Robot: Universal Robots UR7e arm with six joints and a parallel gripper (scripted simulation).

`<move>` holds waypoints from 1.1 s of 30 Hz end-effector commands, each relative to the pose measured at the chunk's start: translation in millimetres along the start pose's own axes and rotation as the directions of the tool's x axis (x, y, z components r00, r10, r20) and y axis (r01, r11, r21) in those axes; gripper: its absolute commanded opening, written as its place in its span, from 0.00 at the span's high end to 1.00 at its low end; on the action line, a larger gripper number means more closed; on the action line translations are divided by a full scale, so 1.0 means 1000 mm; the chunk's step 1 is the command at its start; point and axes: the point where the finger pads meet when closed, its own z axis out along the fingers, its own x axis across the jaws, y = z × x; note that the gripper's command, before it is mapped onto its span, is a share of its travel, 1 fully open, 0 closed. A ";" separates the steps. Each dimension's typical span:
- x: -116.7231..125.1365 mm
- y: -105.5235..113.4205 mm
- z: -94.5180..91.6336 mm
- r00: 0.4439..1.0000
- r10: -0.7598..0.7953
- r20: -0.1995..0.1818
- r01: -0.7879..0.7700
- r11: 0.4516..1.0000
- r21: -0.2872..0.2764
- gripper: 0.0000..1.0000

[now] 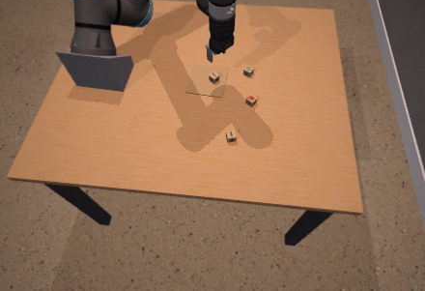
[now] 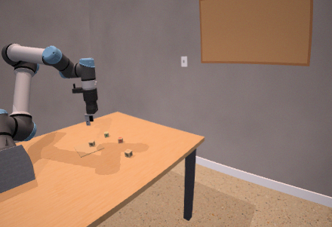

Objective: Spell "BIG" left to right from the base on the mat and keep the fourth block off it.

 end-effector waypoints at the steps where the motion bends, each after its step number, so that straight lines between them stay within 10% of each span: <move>1: 0.003 -0.016 0.003 0.997 -0.071 0.013 0.072 0.997 -0.015 0.00; 33: 0.003 -0.019 0.007 0.979 -0.202 0.016 0.202 0.979 -0.016 0.00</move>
